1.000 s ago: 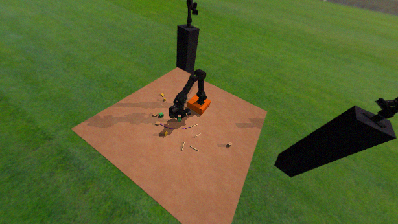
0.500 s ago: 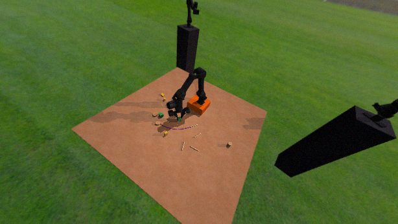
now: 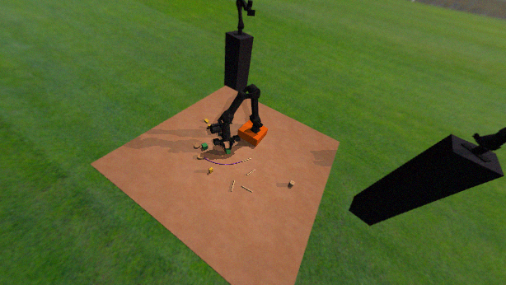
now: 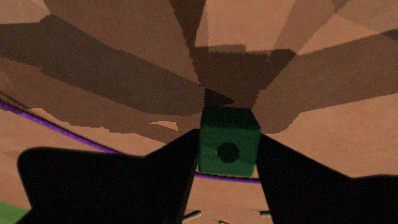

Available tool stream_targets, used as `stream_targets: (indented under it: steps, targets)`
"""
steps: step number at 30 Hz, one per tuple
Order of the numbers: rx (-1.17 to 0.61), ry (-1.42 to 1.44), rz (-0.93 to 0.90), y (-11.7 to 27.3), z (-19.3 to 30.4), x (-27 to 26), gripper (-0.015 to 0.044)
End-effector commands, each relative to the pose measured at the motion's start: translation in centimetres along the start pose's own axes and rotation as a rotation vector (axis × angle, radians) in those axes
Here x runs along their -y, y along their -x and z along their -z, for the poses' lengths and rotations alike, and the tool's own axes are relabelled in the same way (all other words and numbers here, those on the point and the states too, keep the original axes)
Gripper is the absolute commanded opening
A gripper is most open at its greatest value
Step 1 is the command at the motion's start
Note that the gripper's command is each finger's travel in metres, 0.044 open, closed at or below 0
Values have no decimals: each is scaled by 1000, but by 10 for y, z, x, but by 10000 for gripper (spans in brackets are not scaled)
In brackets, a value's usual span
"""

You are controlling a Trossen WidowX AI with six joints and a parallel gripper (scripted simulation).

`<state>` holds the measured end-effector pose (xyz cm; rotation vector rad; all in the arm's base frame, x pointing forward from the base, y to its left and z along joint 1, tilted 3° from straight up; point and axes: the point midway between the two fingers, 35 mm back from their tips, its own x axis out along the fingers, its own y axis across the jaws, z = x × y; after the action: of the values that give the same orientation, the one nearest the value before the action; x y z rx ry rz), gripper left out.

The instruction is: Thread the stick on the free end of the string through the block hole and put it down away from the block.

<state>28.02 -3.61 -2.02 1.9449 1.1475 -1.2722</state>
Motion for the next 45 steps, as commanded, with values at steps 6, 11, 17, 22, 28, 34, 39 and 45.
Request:
stream_targets:
  steps: [6, 11, 17, 22, 28, 34, 39, 45]
  targets:
    - [-162, 4, 5, -2, -10, 1, 0]
    - [-214, 6, 11, -3, -13, 2, 0]
    - [-299, 9, 23, -4, -19, 3, 0]
    - [-372, 9, 22, -5, -23, 3, 0]
    - [-455, 7, 10, -4, -28, 2, 0]
    - [-419, 11, 12, -3, -25, 2, 157]
    - [-417, 12, 11, 20, -30, -1, 244]
    - [-420, 13, 11, 61, -37, 1, 244]
